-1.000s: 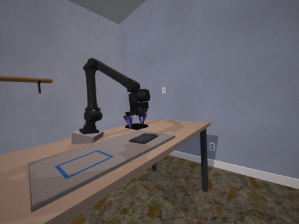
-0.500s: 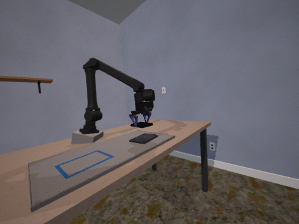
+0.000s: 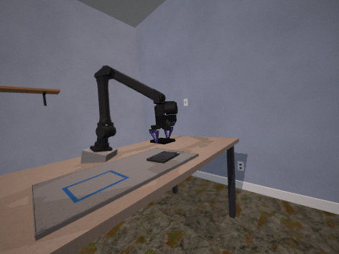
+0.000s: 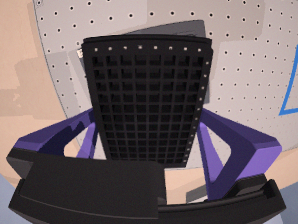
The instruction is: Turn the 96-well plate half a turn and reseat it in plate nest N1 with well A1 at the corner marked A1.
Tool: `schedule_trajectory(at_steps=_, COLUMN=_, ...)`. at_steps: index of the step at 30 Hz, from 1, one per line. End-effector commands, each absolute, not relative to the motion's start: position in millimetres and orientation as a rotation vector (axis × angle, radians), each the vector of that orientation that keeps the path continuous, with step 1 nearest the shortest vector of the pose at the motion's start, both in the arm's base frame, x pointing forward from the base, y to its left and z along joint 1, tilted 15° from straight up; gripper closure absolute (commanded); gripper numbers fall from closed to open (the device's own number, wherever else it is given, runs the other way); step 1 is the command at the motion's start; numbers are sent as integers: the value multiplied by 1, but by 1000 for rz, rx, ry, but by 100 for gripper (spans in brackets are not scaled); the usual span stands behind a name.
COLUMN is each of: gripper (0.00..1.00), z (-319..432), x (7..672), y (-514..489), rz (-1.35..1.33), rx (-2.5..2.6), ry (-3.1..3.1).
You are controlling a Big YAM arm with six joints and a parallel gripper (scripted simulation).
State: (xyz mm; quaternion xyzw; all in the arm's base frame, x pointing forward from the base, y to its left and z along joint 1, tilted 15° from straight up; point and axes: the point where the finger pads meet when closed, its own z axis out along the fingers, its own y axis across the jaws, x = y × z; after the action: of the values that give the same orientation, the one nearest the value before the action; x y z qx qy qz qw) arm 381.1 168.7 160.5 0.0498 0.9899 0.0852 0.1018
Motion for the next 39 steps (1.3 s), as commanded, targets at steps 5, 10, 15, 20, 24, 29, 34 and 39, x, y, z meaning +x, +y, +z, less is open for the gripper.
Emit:
schedule_trajectory(at_steps=5, gripper=100, z=174, x=382, y=167, rz=214, rx=-221, ry=2879)
schedule_trajectory(at_steps=10, gripper=100, z=176, x=382, y=167, rz=184, rx=-456, ry=2838)
schedule_trajectory(at_steps=15, gripper=100, z=175, x=382, y=166, rz=165, rx=-596, ry=2808)
schedule_trajectory(at_steps=20, gripper=100, z=177, x=383, y=166, rz=133, rx=-823, ry=2737)
schedule_trajectory(at_steps=24, gripper=100, z=178, x=383, y=166, rz=106, rx=-1002, ry=2672)
schedule_trajectory(at_steps=29, gripper=100, z=177, x=383, y=166, rz=72, rx=-1219, ry=2576)
schedule_trajectory(at_steps=34, gripper=100, z=177, x=383, y=166, rz=51, rx=-1345, ry=2511)
schedule_trajectory(at_steps=39, gripper=100, z=177, x=382, y=166, rz=17, rx=-1550, ry=2390)
